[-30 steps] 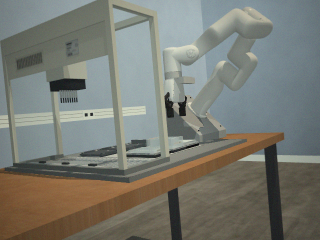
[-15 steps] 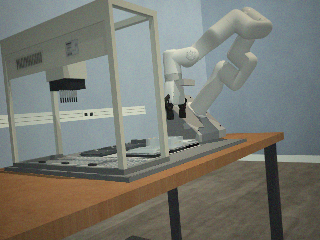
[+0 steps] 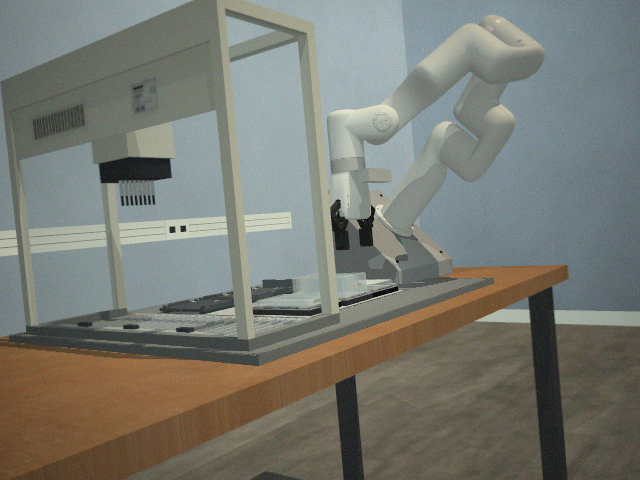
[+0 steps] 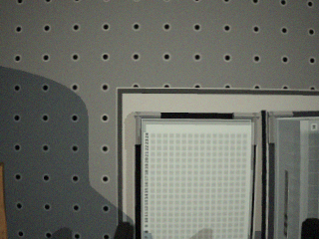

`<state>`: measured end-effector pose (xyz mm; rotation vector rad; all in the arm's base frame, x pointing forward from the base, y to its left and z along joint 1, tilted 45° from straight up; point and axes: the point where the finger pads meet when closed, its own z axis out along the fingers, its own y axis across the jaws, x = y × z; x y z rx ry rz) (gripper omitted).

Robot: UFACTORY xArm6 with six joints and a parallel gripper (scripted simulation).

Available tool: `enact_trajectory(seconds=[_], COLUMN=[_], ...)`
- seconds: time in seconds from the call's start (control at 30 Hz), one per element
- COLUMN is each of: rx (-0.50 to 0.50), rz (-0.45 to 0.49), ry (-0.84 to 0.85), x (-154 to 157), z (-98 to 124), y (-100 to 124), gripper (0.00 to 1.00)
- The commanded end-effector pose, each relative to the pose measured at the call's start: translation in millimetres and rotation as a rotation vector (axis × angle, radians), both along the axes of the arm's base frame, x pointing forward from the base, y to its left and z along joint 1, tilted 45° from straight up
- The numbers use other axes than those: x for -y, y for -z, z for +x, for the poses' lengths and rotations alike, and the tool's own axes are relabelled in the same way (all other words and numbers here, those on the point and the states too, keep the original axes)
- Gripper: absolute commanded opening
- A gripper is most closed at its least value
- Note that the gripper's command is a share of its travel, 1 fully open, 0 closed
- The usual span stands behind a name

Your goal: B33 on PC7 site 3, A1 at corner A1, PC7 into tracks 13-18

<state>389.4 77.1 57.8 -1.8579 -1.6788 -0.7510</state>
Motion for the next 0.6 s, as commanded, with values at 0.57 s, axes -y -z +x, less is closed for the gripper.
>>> enact_trajectory(seconds=[0.57], rx=[0.003], rz=[-0.001], ry=[0.001], x=[-20], z=[3], y=[21], gripper=[1.0])
